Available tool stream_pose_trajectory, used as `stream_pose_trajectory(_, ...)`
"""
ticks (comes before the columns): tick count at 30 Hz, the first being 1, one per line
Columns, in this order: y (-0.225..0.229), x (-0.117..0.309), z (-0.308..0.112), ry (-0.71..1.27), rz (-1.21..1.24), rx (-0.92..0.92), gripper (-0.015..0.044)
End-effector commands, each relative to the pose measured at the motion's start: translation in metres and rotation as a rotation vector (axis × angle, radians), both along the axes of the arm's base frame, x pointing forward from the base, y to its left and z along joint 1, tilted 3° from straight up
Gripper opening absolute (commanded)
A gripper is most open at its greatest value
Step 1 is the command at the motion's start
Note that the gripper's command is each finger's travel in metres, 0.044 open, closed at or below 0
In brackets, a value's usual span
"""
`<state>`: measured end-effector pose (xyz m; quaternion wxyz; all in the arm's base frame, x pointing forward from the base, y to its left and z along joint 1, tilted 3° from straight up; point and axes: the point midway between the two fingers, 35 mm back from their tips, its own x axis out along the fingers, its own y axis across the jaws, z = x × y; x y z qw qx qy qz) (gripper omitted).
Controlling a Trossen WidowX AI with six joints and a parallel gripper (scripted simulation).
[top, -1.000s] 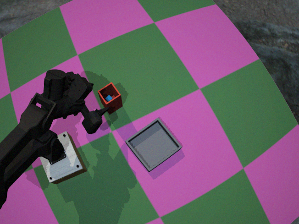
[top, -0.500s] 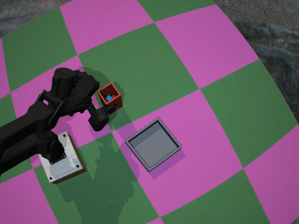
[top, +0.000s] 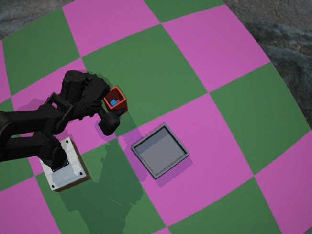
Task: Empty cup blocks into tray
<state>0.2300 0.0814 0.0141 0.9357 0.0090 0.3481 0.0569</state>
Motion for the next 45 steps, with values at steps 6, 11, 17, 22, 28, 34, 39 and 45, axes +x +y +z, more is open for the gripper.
stream_pose_trajectory(6, 0.001, 0.006, -0.013, 0.007, 0.006, -0.004, 0.0440)
stream_pose_trajectory(11, 0.001, 0.009, -0.019, 0.007, 0.006, -0.004, 0.0414)
stream_pose_trajectory(17, 0.001, 0.010, -0.019, 0.007, 0.006, -0.004, 0.0335)
stream_pose_trajectory(22, 0.001, 0.010, -0.019, 0.007, 0.006, -0.004, 0.0321)
stream_pose_trajectory(28, 0.001, 0.010, -0.019, 0.007, 0.006, -0.004, 0.0281)
stream_pose_trajectory(34, 0.001, 0.010, -0.019, 0.007, 0.006, -0.004, 0.0241)
stream_pose_trajectory(39, 0.001, 0.010, -0.018, 0.007, 0.006, -0.004, 0.0169)
stream_pose_trajectory(45, 0.000, 0.010, -0.010, 0.007, 0.006, -0.004, 0.0011)
